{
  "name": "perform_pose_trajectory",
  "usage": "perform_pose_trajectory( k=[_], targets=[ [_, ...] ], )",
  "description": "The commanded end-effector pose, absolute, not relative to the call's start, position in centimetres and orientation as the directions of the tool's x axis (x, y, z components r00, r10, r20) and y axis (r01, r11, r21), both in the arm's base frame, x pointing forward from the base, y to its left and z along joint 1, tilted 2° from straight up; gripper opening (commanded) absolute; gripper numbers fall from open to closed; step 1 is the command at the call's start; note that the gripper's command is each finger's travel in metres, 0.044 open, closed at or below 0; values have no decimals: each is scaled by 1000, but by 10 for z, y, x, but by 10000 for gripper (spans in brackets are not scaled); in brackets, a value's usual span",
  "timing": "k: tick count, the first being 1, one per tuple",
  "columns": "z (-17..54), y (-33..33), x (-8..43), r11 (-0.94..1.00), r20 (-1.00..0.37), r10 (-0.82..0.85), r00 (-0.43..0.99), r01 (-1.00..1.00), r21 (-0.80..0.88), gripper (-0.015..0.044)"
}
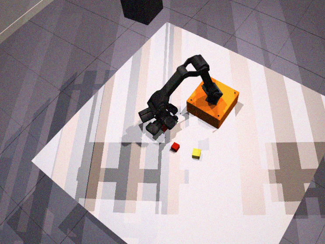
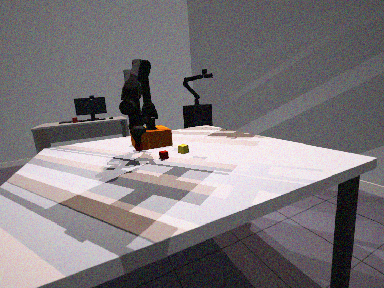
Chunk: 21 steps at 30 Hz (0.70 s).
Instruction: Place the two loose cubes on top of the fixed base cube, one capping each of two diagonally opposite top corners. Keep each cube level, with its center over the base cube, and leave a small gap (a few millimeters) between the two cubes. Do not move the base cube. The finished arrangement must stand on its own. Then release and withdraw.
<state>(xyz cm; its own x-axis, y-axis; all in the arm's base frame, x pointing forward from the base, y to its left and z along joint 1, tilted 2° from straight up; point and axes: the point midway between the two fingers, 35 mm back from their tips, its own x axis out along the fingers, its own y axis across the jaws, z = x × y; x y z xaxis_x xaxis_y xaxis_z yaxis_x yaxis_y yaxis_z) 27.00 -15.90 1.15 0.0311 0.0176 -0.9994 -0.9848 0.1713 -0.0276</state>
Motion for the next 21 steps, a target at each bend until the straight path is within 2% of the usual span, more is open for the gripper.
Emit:
perform_pose_trajectory(
  k=[1, 17, 21],
  targets=[
    [27, -160, 272, 169, -999, 13, 47, -985, -44, 105],
    [67, -158, 267, 173, -999, 13, 47, -984, -44, 105],
    [66, -150, 272, 256, -999, 14, 47, -966, -42, 105]
  ],
)
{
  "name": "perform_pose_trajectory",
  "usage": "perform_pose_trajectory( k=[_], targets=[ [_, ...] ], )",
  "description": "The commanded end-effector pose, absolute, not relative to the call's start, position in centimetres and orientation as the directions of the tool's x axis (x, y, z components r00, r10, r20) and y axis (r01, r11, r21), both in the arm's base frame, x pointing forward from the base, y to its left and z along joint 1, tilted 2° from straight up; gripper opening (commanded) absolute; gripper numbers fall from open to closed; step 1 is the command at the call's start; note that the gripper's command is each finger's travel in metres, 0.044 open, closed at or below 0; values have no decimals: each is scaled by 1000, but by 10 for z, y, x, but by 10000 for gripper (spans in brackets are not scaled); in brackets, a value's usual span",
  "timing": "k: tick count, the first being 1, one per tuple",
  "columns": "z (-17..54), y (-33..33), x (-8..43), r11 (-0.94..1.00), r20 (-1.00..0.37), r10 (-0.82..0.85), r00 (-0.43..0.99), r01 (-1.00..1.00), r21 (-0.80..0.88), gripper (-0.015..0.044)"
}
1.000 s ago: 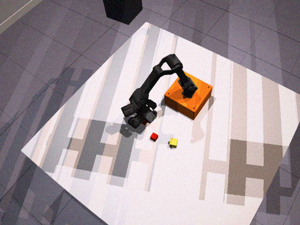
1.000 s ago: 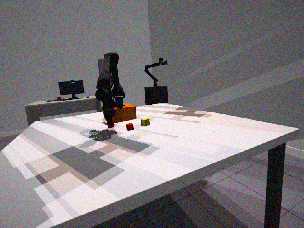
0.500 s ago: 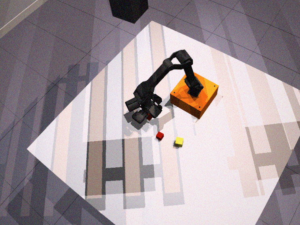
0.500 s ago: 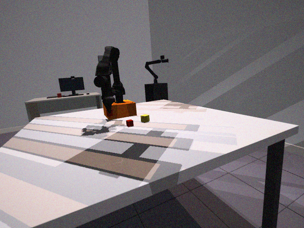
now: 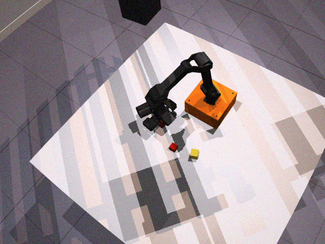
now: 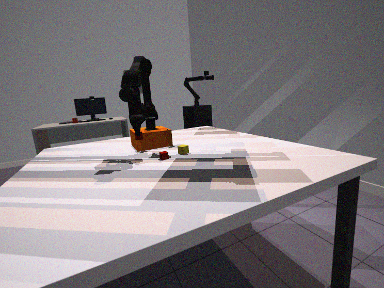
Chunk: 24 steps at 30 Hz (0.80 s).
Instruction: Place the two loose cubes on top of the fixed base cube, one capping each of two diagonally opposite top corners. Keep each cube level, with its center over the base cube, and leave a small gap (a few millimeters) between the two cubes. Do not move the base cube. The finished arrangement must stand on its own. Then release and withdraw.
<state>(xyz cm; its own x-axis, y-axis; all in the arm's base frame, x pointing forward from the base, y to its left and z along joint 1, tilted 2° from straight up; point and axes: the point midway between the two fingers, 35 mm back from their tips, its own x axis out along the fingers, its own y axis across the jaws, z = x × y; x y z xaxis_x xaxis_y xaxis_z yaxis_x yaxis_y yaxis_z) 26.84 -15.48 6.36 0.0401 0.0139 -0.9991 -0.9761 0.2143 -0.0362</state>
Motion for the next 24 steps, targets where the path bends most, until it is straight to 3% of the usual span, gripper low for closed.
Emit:
perform_pose_trajectory(
  k=[1, 24],
  targets=[
    [65, -148, 274, 281, -999, 14, 47, -959, -41, 105],
    [56, -89, 303, 766, -999, 19, 50, -643, -18, 105]
  ],
)
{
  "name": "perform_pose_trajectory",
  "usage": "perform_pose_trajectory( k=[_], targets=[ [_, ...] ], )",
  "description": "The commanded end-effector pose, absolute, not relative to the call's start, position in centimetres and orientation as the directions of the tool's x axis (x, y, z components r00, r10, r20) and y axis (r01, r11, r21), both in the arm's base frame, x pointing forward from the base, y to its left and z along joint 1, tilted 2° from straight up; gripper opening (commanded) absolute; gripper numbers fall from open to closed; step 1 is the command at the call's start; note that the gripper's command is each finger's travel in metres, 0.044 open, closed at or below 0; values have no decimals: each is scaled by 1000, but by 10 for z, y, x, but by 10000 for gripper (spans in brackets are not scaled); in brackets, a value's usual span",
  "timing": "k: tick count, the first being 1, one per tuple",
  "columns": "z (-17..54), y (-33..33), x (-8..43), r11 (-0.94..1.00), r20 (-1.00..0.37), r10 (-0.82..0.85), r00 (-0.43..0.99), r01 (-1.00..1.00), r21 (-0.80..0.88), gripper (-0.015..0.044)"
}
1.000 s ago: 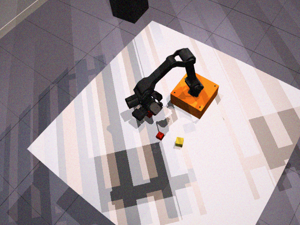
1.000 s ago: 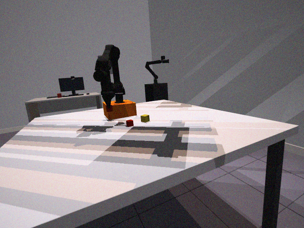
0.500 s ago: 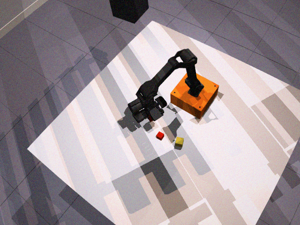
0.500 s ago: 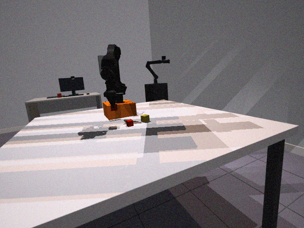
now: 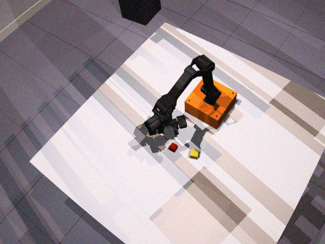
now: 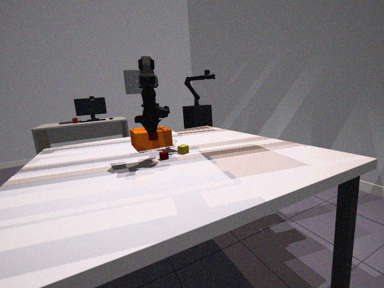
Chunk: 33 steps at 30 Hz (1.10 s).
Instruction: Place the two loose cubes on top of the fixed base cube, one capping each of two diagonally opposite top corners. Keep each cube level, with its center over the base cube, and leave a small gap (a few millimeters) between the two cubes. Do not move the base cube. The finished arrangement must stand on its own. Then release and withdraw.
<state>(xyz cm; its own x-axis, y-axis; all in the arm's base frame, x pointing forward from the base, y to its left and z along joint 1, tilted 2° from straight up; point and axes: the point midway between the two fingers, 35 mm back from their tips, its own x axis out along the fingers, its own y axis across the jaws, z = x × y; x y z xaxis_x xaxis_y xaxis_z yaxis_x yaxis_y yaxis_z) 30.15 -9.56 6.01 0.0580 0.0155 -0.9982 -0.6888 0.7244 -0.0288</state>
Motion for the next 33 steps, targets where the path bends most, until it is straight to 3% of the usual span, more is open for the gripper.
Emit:
perform_pose_trajectory(
  k=[1, 17, 33],
  targets=[
    [56, -87, 304, 782, -999, 19, 50, -623, -16, 105],
    [50, -43, 316, 965, -998, 24, 52, -261, 10, 105],
    [43, 3, 322, 989, -998, 29, 52, 145, 37, 105]
  ],
)
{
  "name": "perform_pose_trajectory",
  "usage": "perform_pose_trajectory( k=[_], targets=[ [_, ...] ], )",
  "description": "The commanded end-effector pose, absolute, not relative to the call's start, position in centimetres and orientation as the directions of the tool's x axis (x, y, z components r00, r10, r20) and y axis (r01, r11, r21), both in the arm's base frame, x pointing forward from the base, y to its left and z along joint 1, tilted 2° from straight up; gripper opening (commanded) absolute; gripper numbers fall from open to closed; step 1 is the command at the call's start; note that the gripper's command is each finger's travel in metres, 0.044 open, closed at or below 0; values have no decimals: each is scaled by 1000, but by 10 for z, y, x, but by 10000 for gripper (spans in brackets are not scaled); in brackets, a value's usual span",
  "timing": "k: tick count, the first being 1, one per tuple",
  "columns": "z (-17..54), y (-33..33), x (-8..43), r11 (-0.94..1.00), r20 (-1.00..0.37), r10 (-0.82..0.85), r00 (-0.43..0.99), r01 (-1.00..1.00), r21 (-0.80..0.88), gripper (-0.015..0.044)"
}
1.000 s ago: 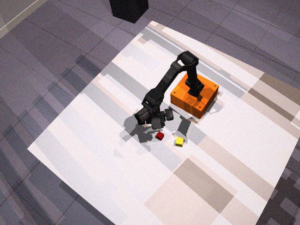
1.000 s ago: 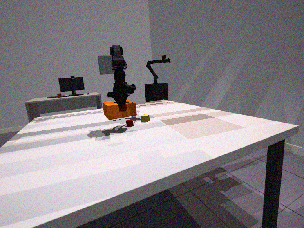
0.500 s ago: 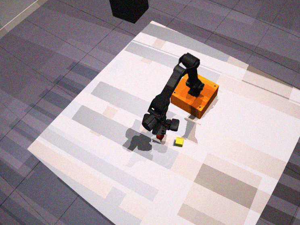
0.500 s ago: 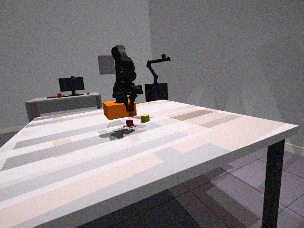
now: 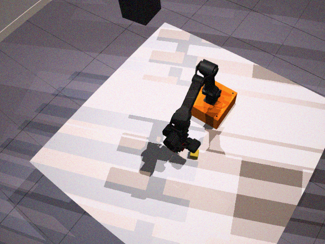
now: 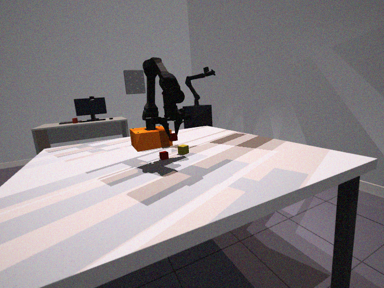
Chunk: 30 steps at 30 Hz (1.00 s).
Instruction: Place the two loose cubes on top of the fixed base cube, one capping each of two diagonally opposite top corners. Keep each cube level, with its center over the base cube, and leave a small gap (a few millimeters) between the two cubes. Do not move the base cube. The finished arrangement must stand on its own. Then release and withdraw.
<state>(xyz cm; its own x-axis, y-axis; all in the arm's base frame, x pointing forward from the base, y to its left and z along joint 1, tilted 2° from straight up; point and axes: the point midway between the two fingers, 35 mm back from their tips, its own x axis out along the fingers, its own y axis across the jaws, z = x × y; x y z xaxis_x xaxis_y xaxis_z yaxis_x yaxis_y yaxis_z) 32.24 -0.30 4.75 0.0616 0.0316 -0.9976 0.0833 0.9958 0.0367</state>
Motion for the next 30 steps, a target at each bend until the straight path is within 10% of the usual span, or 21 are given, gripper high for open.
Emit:
perform_pose_trajectory(
  k=[1, 30],
  targets=[
    [43, 6, 322, 985, -998, 30, 52, 171, 38, 105],
    [33, 48, 321, 854, -998, 35, 52, 517, 57, 105]
  ],
)
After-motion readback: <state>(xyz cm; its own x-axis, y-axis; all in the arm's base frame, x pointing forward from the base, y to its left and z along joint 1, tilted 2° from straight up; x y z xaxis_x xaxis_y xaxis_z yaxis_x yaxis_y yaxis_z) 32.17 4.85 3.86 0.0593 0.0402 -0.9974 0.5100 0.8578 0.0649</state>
